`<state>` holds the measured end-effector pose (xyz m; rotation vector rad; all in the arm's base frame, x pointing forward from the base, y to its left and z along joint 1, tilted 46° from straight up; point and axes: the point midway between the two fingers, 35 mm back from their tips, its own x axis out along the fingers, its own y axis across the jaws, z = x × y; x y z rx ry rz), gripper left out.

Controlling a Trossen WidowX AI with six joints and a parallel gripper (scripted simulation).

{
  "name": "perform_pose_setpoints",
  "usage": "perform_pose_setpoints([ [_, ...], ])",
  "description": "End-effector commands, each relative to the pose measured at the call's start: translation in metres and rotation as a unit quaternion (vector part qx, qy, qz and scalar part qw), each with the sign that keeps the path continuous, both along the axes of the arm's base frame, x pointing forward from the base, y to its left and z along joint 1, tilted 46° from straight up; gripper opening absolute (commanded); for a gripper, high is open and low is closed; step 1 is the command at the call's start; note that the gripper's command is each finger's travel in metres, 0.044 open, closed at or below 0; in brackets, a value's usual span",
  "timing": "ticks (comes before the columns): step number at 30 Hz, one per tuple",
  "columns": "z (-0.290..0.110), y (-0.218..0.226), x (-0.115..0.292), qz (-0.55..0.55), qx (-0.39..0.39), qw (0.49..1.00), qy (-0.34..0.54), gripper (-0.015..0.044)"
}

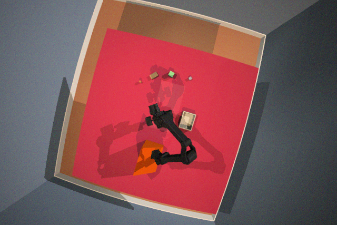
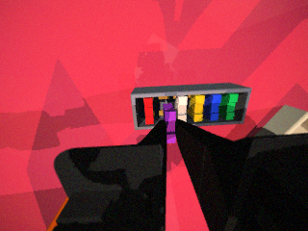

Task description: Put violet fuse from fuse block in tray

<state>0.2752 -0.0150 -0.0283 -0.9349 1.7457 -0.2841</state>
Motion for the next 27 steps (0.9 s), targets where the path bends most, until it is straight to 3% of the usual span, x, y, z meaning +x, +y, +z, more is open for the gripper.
perform_pose_setpoints([
  [1, 0.002, 0.002, 0.001, -0.003, 0.001, 1.0, -0.003, 0.0],
  [18, 0.018, 0.017, 0.004, -0.003, 0.002, 1.0, -0.003, 0.0],
  [27, 0.06, -0.024, 0.019, 0.0, 0.013, 1.0, -0.004, 0.0],
])
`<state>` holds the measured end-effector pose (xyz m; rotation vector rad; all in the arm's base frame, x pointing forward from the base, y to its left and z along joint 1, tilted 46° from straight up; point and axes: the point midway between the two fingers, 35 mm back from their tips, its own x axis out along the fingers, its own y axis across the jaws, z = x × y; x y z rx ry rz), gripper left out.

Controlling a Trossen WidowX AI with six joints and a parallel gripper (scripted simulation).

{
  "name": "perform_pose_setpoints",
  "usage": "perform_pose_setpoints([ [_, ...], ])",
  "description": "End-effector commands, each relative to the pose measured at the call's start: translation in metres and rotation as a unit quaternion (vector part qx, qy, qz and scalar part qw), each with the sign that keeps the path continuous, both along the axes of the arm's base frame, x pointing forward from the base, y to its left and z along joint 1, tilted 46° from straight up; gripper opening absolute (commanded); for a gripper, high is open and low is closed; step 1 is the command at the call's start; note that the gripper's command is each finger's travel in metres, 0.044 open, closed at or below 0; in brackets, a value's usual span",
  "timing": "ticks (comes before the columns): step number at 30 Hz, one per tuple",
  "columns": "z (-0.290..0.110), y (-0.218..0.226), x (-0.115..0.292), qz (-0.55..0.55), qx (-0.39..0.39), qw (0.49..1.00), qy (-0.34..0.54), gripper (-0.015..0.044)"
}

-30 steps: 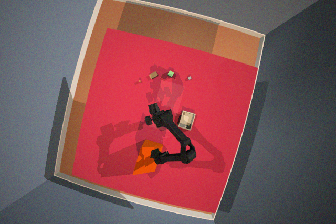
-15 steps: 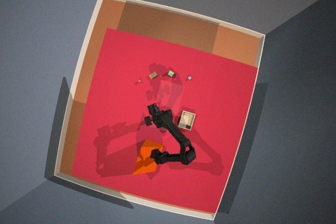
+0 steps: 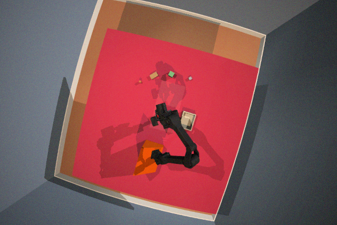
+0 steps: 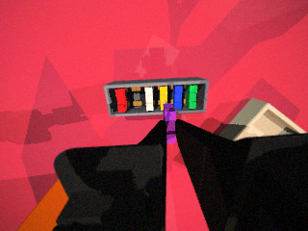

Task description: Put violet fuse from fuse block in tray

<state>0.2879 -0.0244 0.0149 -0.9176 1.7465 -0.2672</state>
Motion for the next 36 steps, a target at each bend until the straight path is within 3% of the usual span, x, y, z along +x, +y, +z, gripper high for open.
perform_pose_setpoints([
  [1, 0.022, -0.02, 0.007, 0.002, 0.003, 1.0, -0.004, 0.0],
  [20, 0.123, -0.12, -0.014, -0.001, -0.014, 1.0, -0.002, 0.0],
  [36, 0.113, -0.133, -0.015, -0.001, -0.014, 1.0, -0.002, 0.0],
])
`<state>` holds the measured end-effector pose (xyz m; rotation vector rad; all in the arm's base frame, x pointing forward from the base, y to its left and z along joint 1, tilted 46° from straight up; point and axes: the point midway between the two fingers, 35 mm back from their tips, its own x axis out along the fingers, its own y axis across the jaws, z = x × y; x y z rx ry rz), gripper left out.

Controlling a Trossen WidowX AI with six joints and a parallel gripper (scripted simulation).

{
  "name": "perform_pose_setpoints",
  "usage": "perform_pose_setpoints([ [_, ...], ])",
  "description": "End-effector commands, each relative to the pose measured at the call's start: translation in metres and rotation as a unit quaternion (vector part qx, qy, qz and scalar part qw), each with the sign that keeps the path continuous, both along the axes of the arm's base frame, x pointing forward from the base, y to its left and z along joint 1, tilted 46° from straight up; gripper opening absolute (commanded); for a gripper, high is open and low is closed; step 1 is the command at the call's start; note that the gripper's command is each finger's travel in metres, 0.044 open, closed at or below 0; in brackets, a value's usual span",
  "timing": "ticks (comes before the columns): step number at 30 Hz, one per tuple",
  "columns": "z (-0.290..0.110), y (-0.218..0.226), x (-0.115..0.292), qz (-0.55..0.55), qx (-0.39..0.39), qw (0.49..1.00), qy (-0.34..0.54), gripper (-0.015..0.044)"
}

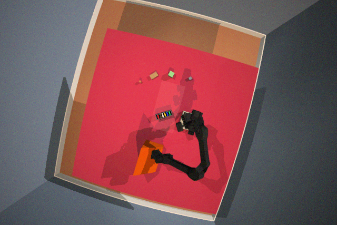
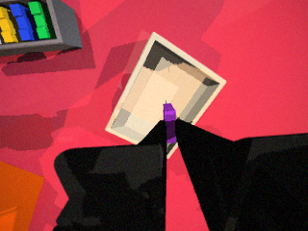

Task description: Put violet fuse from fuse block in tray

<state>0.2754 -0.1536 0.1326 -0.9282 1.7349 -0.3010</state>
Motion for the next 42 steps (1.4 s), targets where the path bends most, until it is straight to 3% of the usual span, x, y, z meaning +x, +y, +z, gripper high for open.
perform_pose_setpoints([
  [1, -0.006, -0.005, -0.003, 0.001, -0.001, 1.0, 0.006, 0.0],
  [18, -0.021, -0.02, -0.006, 0.001, -0.002, 1.0, 0.006, 0.0],
  [31, -0.016, -0.017, -0.004, -0.001, -0.001, 1.0, 0.001, 0.033],
  [34, 0.005, 0.006, -0.002, 0.001, -0.001, 1.0, 0.006, 0.033],
  [42, 0.007, 0.008, -0.002, 0.001, -0.001, 1.0, 0.006, 0.033],
])
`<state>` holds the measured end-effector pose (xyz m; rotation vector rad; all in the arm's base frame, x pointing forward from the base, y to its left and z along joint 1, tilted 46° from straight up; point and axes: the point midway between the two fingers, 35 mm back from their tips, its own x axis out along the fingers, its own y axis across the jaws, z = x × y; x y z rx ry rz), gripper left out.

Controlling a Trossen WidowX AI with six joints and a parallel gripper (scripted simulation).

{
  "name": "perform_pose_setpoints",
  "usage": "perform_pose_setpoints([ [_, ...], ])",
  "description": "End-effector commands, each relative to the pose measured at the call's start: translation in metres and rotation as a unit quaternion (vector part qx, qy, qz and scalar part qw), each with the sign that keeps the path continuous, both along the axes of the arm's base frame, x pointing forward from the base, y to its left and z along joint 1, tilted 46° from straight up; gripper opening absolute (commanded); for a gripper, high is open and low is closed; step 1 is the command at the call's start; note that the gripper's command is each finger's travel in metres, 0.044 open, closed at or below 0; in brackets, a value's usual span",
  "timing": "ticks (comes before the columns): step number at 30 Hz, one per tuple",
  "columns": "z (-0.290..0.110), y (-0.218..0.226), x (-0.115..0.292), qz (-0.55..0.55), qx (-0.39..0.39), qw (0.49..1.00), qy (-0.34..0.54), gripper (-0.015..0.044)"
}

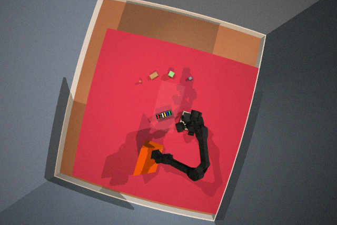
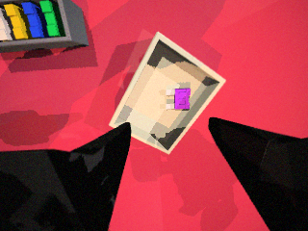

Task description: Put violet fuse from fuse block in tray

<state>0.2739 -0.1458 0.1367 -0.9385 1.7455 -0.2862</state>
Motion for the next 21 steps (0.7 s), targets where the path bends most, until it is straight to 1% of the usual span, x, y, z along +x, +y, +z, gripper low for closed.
perform_pose_setpoints([
  [1, 0.0026, 0.0002, -0.0001, -0.003, -0.002, 1.0, -0.002, 0.033],
  [21, 0.0007, 0.0, -0.0006, -0.001, 0.0, 1.0, 0.0, 0.033],
])
